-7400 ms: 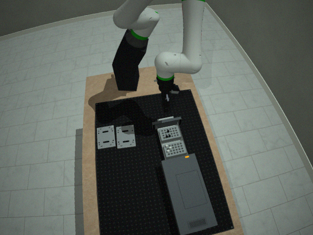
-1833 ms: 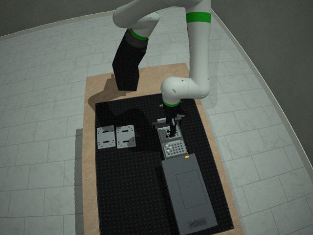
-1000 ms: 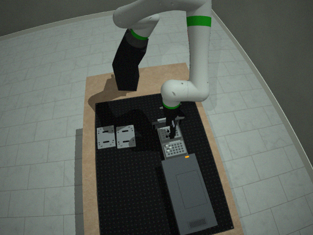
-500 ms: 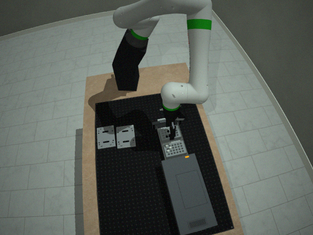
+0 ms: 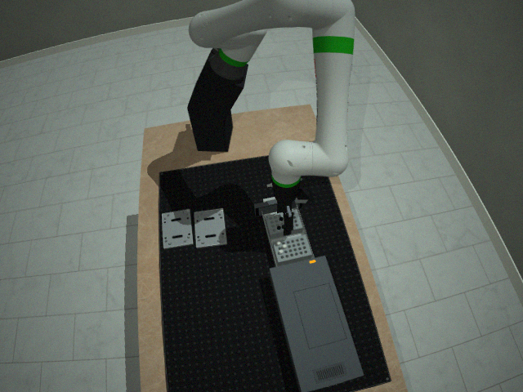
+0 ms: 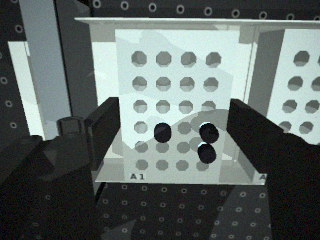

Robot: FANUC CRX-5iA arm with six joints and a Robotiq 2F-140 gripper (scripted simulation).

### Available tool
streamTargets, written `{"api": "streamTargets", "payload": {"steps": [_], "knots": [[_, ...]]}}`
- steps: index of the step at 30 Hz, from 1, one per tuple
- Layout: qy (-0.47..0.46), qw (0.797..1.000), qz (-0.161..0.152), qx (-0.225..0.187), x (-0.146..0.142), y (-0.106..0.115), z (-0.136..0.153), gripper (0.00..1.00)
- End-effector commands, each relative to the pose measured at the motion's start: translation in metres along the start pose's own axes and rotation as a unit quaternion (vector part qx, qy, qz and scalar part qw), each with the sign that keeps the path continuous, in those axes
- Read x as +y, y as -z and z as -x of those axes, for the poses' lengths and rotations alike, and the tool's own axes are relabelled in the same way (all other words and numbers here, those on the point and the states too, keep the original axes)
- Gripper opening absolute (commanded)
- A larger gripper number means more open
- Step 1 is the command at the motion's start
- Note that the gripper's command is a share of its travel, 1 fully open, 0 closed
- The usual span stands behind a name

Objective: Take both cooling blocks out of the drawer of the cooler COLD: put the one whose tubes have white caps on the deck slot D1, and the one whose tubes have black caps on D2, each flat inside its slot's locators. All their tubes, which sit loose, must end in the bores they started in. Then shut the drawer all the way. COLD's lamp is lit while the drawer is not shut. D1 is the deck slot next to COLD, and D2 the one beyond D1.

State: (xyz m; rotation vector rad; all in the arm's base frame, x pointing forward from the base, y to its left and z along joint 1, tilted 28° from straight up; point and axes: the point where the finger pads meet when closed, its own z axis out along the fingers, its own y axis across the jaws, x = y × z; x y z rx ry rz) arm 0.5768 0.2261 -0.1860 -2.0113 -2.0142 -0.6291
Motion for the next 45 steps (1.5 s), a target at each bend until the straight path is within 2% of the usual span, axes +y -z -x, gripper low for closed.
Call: {"api": "streamTargets", "payload": {"steps": [1, 6, 45], "knots": [[0.0, 1.0, 0.001, 0.0, 0.001, 0.0006, 0.0, 0.66], [0.0, 1.0, 0.001, 0.0, 0.001, 0.0007, 0.0, 0.66], [0.0, 1.0, 0.001, 0.0, 0.001, 0.0006, 0.0, 0.13]]}}
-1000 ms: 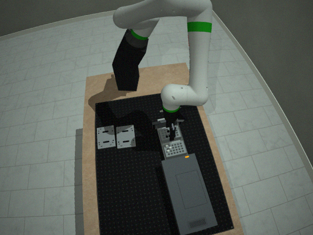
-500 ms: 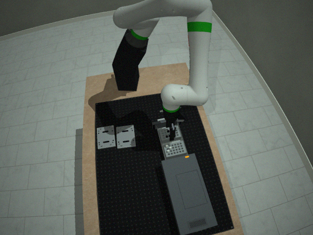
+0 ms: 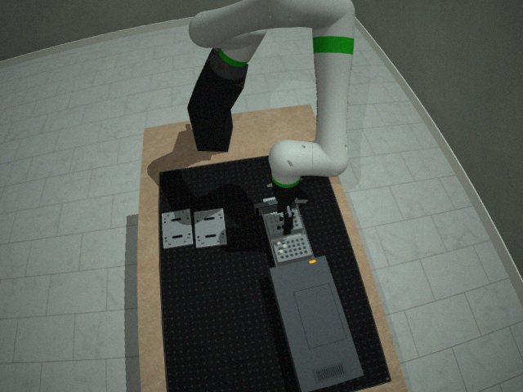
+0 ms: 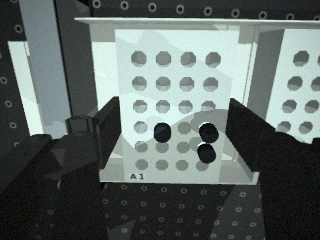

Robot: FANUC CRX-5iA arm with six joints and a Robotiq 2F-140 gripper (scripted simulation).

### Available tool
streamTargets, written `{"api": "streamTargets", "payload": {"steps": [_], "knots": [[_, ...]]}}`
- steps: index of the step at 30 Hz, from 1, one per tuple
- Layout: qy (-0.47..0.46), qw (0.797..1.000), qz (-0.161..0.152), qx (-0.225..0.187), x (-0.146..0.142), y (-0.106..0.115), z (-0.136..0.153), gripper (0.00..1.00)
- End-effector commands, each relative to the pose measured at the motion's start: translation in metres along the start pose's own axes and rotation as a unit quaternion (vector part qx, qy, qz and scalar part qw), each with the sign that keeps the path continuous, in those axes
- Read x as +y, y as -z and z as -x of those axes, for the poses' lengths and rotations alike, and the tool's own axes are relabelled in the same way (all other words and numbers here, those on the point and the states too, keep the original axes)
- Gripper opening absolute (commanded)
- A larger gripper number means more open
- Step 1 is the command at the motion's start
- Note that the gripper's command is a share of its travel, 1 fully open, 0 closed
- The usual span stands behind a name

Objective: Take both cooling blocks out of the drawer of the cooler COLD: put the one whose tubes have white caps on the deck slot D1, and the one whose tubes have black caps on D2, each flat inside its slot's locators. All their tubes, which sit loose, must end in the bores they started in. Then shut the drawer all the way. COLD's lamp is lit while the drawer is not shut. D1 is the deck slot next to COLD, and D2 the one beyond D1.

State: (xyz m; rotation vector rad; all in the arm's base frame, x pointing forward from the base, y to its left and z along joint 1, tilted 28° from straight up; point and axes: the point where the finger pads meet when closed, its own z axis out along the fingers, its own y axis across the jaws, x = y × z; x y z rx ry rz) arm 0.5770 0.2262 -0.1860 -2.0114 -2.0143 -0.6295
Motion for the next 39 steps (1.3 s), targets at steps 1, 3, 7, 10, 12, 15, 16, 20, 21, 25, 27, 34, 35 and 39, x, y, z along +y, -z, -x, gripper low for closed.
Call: {"api": "streamTargets", "payload": {"steps": [1, 3, 7, 10, 12, 15, 16, 20, 21, 25, 27, 34, 35, 39], "knots": [[0.0, 1.0, 0.001, 0.0, 0.0008, 0.0007, 0.0, 0.12], [0.0, 1.0, 0.001, 0.0, 0.0008, 0.0007, 0.0, 0.1], [0.0, 1.0, 0.001, 0.0, 0.0008, 0.0007, 0.0, 0.1], [0.0, 1.0, 0.001, 0.0, 0.0008, 0.0007, 0.0, 0.1], [0.0, 1.0, 0.001, 0.0, 0.0008, 0.0007, 0.0, 0.1], [0.0, 1.0, 0.001, 0.0, 0.0008, 0.0007, 0.0, 0.1], [0.0, 1.0, 0.001, 0.0, 0.0008, 0.0007, 0.0, 0.1], [0.0, 1.0, 0.001, 0.0, 0.0008, 0.0007, 0.0, 0.1], [0.0, 1.0, 0.001, 0.0, 0.0008, 0.0007, 0.0, 0.1], [0.0, 1.0, 0.001, 0.0, 0.0008, 0.0007, 0.0, 0.1], [0.0, 1.0, 0.001, 0.0, 0.0008, 0.0007, 0.0, 0.1], [0.0, 1.0, 0.001, 0.0, 0.0008, 0.0013, 0.0, 0.1], [0.0, 1.0, 0.001, 0.0, 0.0008, 0.0017, 0.0, 0.1], [0.0, 1.0, 0.001, 0.0, 0.0008, 0.0023, 0.0, 0.1]]}}
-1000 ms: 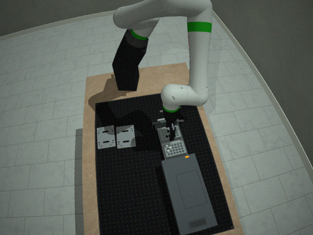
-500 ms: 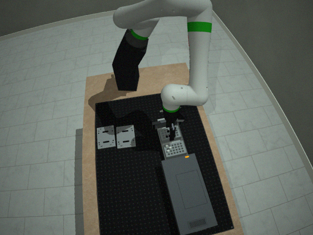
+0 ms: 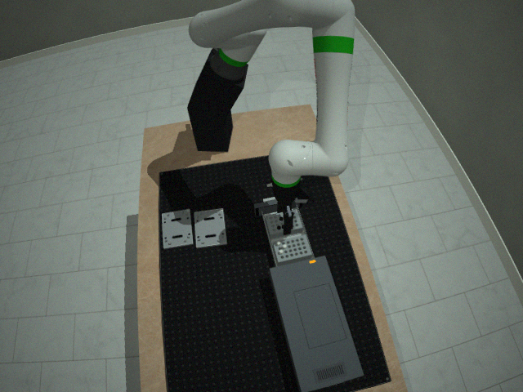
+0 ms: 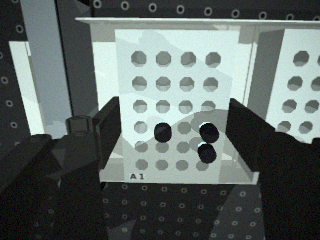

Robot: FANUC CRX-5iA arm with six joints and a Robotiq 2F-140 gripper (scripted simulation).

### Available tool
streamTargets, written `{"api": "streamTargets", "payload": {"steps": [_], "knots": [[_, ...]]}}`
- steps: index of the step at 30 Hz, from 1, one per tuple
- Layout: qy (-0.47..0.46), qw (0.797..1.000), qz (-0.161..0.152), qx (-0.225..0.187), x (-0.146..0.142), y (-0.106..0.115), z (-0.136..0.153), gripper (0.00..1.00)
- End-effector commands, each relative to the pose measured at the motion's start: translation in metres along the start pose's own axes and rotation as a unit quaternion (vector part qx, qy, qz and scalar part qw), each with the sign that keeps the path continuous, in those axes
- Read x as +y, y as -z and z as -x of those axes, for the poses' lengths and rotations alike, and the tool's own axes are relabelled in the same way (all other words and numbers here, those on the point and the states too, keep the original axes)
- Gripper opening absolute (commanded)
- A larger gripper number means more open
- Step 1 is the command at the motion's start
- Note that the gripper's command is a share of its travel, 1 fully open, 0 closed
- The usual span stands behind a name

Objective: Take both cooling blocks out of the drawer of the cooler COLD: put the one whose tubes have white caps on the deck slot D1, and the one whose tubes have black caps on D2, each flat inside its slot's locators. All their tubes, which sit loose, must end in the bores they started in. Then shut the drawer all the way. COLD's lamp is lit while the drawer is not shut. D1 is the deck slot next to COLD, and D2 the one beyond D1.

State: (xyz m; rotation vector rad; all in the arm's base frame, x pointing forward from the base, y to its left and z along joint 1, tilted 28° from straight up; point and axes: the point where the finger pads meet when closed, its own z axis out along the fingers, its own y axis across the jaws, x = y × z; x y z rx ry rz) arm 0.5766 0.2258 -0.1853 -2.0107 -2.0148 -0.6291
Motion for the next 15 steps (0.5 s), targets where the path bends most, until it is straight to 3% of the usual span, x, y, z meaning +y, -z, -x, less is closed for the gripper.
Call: {"api": "streamTargets", "payload": {"steps": [1, 15], "knots": [[0.0, 1.0, 0.001, 0.0, 0.001, 0.0018, 0.0, 0.1], [0.0, 1.0, 0.001, 0.0, 0.001, 0.0065, 0.0, 0.1]]}}
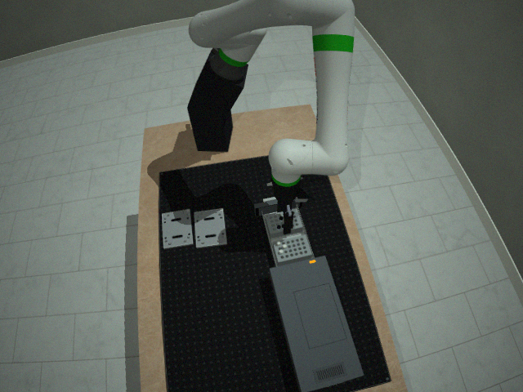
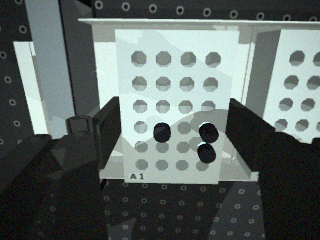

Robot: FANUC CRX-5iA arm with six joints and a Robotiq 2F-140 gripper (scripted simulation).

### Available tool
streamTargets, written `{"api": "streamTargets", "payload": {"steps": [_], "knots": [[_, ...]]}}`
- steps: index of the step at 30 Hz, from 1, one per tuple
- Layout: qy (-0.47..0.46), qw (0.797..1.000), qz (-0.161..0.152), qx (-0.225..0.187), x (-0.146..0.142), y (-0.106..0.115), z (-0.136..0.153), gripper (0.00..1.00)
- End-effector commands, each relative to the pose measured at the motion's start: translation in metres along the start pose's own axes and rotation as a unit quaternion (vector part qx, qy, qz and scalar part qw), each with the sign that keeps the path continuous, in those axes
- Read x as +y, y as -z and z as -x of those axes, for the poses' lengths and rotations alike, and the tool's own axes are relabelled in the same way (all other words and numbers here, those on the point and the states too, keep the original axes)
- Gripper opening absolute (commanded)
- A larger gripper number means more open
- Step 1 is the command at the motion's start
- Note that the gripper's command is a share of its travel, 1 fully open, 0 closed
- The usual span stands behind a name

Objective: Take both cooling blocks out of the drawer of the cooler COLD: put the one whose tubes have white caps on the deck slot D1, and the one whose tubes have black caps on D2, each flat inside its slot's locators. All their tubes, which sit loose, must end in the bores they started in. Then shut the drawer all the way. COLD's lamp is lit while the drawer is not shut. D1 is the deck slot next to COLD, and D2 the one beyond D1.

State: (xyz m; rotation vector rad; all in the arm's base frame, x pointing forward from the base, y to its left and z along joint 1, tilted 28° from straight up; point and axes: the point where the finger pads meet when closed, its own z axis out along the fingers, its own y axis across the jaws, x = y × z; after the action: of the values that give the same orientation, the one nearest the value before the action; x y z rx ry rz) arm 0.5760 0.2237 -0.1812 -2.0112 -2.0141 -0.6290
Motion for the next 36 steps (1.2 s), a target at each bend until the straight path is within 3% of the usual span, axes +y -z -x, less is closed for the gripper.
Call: {"api": "streamTargets", "payload": {"steps": [1, 19, 36], "knots": [[0.0, 1.0, 0.001, 0.0, 0.001, 0.002, 0.0, 0.1], [0.0, 1.0, 0.001, 0.0, 0.001, 0.008, 0.0, 0.1], [0.0, 1.0, 0.001, 0.0, 0.001, 0.028, 0.0, 0.1]]}}
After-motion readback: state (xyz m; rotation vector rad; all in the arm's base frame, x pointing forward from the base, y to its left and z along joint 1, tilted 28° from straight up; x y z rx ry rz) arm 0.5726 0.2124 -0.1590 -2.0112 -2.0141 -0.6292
